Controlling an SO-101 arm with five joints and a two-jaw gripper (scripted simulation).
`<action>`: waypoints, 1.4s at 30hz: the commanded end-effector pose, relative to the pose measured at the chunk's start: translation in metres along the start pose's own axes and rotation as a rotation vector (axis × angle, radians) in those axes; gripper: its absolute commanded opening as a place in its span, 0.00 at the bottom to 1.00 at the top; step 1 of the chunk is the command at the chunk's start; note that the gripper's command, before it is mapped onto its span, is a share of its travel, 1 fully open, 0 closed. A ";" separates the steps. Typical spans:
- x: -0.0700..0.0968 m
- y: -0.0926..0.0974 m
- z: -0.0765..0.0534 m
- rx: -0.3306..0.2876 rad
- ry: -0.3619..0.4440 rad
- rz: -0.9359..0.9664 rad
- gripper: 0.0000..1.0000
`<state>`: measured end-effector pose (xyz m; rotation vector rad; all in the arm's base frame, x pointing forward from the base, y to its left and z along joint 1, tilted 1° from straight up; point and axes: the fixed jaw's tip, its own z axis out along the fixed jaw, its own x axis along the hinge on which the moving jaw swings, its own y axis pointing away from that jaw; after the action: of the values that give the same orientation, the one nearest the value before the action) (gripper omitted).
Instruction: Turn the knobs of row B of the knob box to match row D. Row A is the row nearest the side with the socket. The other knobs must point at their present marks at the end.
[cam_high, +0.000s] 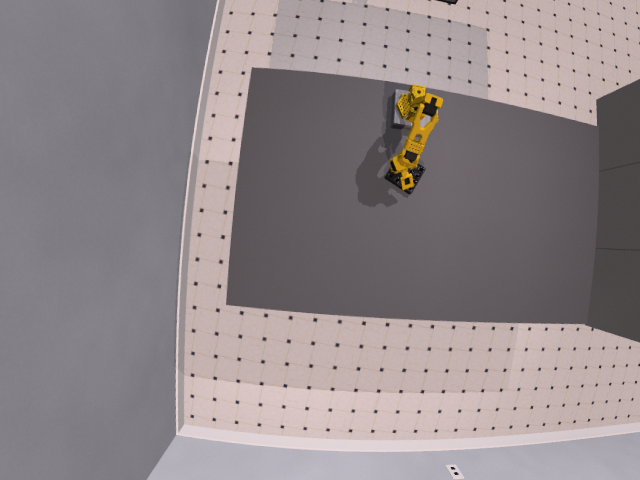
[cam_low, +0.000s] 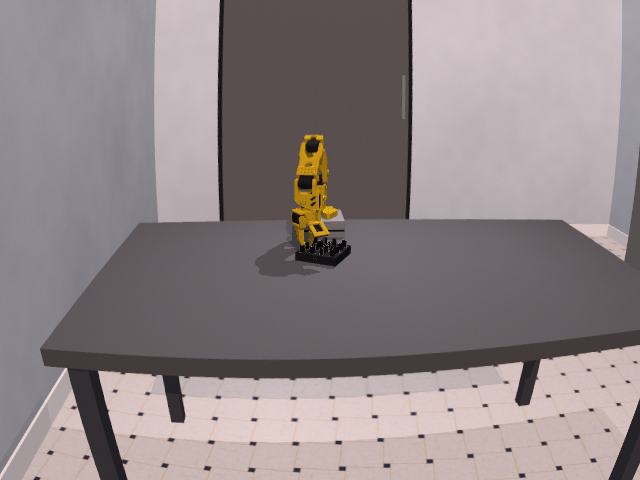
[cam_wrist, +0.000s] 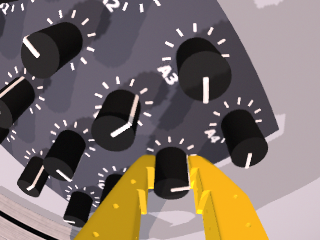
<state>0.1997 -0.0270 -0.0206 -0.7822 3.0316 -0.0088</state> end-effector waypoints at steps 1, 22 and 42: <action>0.004 0.001 0.002 -0.014 0.016 -0.061 0.01; 0.005 0.000 0.002 -0.017 0.013 -0.392 0.01; 0.007 -0.001 0.002 -0.019 0.011 -0.671 0.01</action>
<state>0.1975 -0.0301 -0.0207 -1.7092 2.6208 -0.0108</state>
